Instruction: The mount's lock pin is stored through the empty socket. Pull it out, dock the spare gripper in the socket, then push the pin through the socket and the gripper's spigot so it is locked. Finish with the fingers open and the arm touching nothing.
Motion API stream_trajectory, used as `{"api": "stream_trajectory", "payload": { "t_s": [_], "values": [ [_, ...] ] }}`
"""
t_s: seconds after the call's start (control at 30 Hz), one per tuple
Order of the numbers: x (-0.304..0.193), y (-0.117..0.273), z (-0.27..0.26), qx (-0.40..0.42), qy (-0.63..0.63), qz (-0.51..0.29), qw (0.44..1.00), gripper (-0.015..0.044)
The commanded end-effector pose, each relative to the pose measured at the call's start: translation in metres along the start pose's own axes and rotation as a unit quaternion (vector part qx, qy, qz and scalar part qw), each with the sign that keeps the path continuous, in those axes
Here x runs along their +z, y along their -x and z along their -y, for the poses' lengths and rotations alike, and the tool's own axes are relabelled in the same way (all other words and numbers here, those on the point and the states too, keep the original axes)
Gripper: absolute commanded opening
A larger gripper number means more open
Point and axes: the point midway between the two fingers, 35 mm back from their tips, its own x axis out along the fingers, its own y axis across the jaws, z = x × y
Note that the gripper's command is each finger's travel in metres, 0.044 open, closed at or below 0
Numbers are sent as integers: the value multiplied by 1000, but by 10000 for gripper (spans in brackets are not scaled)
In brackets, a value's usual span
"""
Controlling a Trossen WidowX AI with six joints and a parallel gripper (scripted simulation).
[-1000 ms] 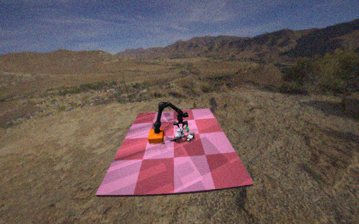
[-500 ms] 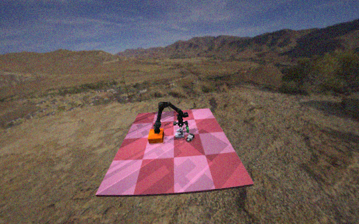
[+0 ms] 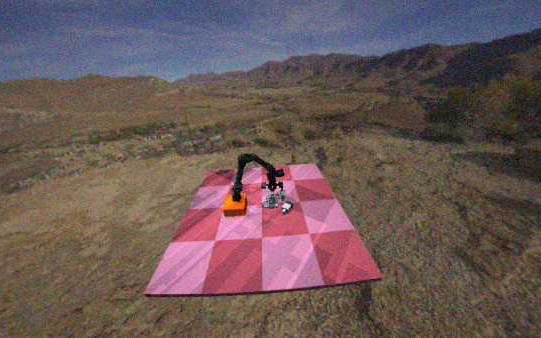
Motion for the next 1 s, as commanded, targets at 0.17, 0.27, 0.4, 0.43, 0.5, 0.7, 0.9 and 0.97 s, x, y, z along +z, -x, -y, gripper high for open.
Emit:
{"api": "stream_trajectory", "payload": {
  "t_s": [0.17,0.27,0.4,0.43,0.5,0.7,0.9,0.97],
  "values": [
    [7,2,1,0,2,12,1000,0],
    [9,2,1,1,2,13,1000,0],
    [12,4,2,1,2,14,1000,0],
    [13,4,2,1,3,14,1000,0],
    [13,4,2,2,3,14,1000,0],
    [17,4,2,4,3,13,1000,0],
    [21,4,2,5,3,13,1000,0],
    [22,3,2,5,3,13,1000,0]
  ]
}}
